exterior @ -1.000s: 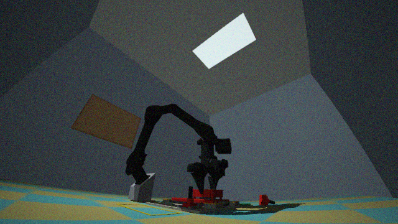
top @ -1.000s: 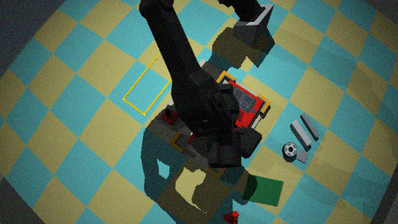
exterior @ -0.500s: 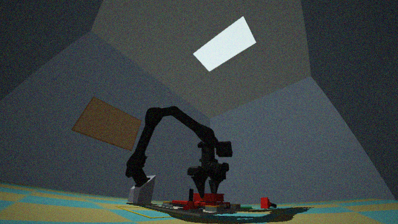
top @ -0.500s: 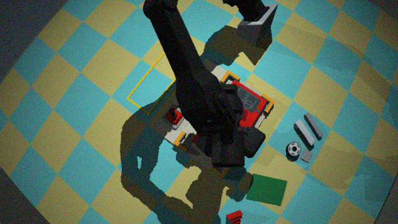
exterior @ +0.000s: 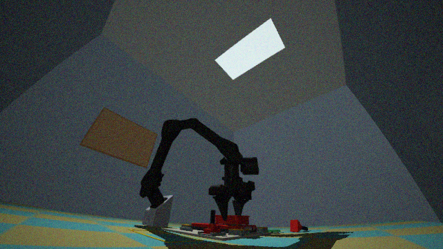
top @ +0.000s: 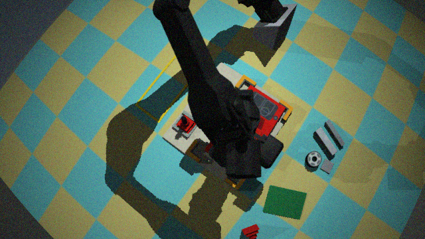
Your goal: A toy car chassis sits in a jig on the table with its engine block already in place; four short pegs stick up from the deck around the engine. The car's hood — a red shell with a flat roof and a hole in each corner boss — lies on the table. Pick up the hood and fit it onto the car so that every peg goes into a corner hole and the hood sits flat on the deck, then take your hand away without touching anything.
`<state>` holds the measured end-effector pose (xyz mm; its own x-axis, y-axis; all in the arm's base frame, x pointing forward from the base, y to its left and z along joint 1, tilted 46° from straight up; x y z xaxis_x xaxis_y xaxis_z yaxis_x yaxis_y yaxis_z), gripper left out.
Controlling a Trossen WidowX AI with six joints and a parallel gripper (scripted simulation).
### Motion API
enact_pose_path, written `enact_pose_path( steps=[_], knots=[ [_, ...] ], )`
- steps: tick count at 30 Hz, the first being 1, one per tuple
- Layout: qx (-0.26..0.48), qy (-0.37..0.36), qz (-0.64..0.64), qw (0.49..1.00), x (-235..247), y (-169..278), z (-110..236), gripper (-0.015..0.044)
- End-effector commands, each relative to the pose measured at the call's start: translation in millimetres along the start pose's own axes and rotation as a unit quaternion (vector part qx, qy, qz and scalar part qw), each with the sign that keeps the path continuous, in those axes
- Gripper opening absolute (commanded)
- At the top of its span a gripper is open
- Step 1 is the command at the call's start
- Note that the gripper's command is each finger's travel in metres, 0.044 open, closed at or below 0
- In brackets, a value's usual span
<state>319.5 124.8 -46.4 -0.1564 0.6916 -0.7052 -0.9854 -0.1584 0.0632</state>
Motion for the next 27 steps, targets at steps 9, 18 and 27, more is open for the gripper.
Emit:
enact_pose_path(
  steps=[9, 18, 27],
  knots=[
    [0.000, -0.001, 0.000, 1.000, 1, -2, 34, 0.0440],
    [0.000, -0.001, 0.000, 1.000, 1, 0, 72, 0.0440],
    [0.000, -0.001, 0.000, 1.000, 1, 0, 72, 0.0440]
  ],
)
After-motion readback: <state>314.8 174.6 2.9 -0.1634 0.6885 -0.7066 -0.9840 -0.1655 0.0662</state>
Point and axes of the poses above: the point midway between the two fingers, 35 mm back from their tips, its own z axis back along the fingers, its own x axis across the jaws, y = z × x, the point moved 5 cm from there along z, back along the fingers, and after that the axes turned 6 degrees about z, right-handed, at the moved point
